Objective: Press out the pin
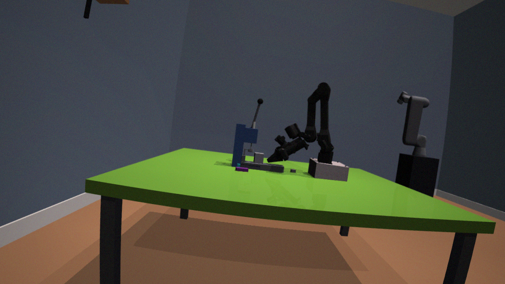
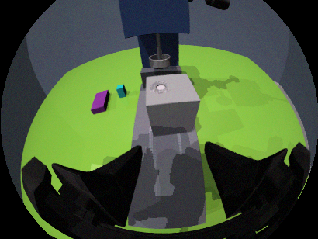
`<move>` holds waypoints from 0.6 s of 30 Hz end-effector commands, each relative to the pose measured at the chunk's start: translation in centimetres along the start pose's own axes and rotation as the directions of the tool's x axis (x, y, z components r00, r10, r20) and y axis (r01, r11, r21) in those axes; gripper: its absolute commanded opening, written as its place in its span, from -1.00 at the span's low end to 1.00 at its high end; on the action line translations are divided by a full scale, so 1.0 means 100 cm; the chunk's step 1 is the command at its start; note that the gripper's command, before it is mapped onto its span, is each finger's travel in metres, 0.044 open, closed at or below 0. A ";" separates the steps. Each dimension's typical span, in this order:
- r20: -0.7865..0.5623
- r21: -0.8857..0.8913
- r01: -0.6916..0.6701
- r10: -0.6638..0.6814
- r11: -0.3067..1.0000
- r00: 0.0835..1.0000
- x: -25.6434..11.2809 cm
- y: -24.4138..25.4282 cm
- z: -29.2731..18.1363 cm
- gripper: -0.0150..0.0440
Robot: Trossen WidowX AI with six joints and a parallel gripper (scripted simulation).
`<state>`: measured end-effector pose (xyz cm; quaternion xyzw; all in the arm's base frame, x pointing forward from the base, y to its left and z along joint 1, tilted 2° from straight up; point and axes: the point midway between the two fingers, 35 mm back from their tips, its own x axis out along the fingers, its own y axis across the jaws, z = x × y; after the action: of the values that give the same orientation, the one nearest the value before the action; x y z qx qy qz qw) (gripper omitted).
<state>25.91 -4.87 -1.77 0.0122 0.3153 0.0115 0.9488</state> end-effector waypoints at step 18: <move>0.004 0.000 0.003 -0.003 1.000 1.000 -0.002 -0.001 0.000 0.53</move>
<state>25.75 -4.92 -1.66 0.0114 0.3131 0.0104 0.9496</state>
